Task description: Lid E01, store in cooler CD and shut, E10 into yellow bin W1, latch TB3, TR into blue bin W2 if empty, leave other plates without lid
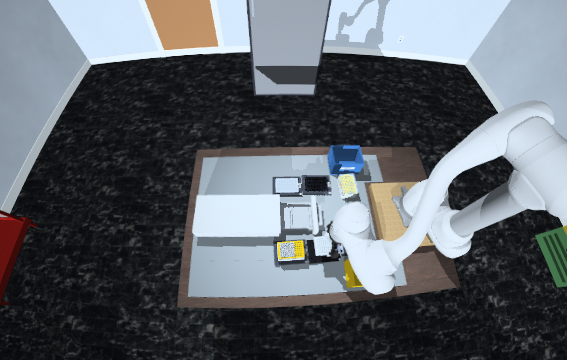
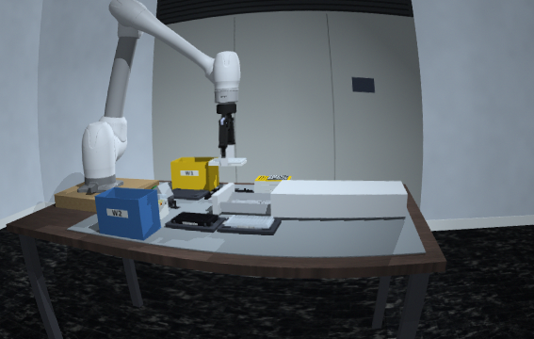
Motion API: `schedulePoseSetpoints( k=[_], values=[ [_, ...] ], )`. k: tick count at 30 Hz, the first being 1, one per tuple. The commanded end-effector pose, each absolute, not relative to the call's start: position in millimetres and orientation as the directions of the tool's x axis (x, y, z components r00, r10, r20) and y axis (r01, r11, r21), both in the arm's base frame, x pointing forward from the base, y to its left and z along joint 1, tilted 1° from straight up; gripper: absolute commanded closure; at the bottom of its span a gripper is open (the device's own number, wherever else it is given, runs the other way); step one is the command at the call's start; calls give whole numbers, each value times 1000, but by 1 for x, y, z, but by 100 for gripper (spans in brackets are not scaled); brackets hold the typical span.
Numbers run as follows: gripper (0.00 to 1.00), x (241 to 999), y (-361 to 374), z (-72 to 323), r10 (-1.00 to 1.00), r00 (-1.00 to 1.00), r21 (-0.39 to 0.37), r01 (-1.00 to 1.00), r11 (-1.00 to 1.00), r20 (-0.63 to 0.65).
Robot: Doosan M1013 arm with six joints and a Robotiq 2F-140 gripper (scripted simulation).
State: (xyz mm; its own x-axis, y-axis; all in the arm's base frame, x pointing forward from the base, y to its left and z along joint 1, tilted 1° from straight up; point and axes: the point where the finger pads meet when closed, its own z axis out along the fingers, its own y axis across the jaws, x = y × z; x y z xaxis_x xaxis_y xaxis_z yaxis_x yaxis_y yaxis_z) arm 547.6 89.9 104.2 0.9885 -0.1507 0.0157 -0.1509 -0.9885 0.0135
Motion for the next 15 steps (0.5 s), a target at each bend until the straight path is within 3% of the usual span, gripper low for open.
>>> schedulePoseSetpoints(
  k=[1,15],
  values=[
    [100,548,90,106,-151,988,13,-151,-988,16],
    [100,547,90,120,-151,988,13,-151,-988,16]
  ],
)
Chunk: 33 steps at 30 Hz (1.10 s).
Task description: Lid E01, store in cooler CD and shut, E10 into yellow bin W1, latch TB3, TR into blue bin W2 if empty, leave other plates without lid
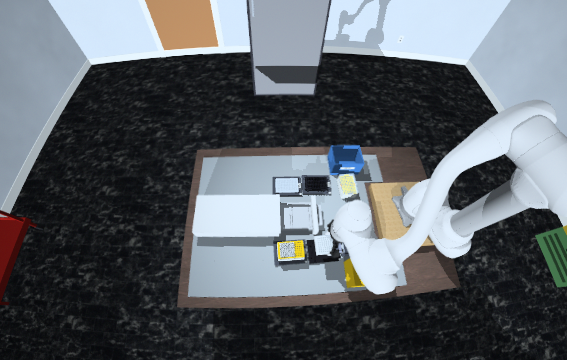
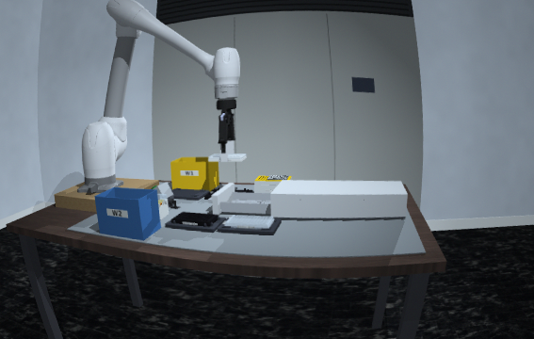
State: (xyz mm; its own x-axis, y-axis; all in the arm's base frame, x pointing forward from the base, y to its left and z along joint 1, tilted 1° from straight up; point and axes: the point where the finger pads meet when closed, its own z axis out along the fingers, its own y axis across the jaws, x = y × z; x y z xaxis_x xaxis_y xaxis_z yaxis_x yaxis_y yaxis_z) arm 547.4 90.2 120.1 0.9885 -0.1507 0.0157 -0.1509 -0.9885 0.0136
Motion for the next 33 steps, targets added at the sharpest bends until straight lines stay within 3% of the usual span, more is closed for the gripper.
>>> schedulePoseSetpoints(
  k=[1,5,19,33],
  values=[
    [100,547,90,120,-151,988,13,-151,-988,16],
    [100,547,90,120,-151,988,13,-151,-988,16],
    [100,558,60,121,246,969,18,246,-969,9],
    [100,570,25,122,656,755,21,656,-755,0]
  ],
)
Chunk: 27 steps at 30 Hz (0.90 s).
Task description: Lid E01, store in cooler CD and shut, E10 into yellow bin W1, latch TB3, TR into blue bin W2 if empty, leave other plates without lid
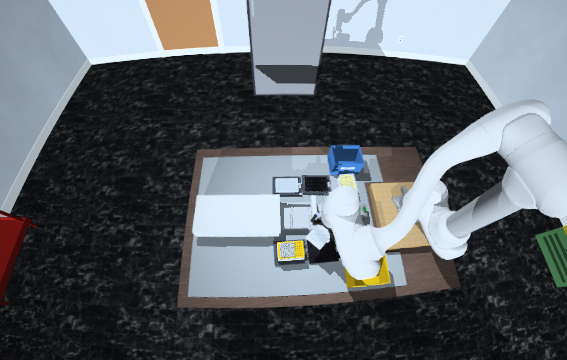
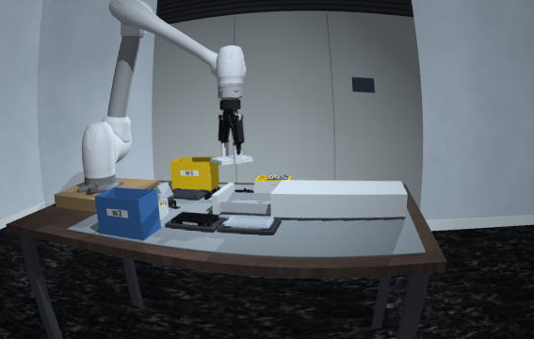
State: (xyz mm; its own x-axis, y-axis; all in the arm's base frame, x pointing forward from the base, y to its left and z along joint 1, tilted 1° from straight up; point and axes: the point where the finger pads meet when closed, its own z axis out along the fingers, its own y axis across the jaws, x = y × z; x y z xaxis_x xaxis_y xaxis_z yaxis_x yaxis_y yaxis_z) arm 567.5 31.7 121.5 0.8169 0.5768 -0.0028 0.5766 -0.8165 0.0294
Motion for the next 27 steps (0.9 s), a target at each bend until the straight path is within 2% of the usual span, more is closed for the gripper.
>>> schedulePoseSetpoints(
  k=[1,5,17,24,27],
  values=[
    [100,571,22,122,681,733,21,681,-732,-1],
    [100,573,17,122,728,686,21,728,-685,-2],
    [100,583,-13,122,937,348,18,937,-348,-10],
    [100,587,-26,123,980,198,16,980,-198,-13],
    [100,590,-33,123,980,198,16,980,-198,-13]
  ],
)
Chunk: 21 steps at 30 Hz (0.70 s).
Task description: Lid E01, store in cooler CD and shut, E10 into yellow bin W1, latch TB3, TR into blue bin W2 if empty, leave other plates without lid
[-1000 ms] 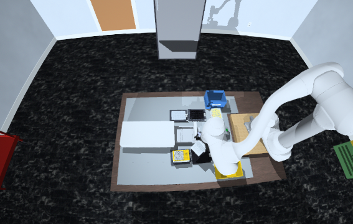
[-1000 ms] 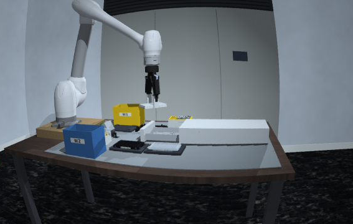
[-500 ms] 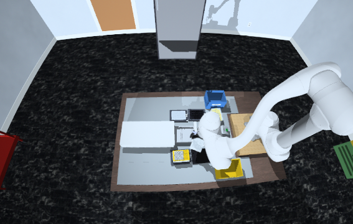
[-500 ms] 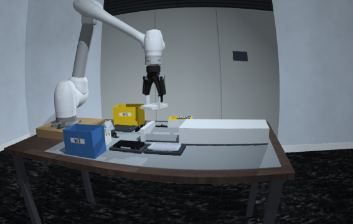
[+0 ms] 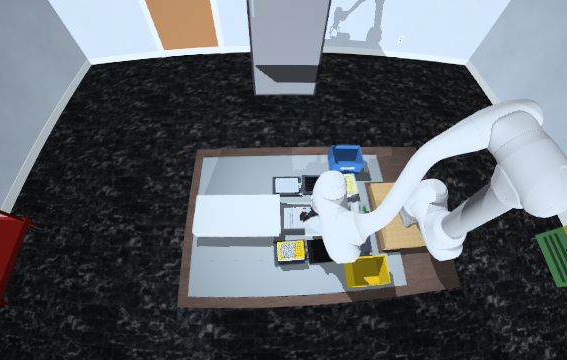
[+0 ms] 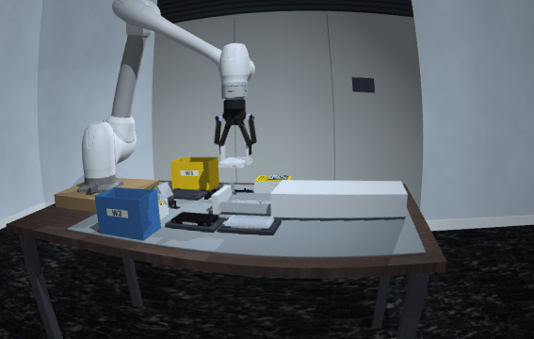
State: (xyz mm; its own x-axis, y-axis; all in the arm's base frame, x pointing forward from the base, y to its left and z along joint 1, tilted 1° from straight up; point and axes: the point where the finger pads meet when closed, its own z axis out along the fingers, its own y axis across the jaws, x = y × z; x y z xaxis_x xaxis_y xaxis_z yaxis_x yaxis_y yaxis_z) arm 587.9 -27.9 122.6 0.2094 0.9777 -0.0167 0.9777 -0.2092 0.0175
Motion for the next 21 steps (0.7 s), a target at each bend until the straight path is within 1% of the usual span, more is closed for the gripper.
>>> schedulePoseSetpoints(
  k=[1,21],
  values=[
    [100,591,-36,123,980,198,16,980,-198,-13],
    [100,606,-81,124,980,198,16,980,-198,-13]
  ],
)
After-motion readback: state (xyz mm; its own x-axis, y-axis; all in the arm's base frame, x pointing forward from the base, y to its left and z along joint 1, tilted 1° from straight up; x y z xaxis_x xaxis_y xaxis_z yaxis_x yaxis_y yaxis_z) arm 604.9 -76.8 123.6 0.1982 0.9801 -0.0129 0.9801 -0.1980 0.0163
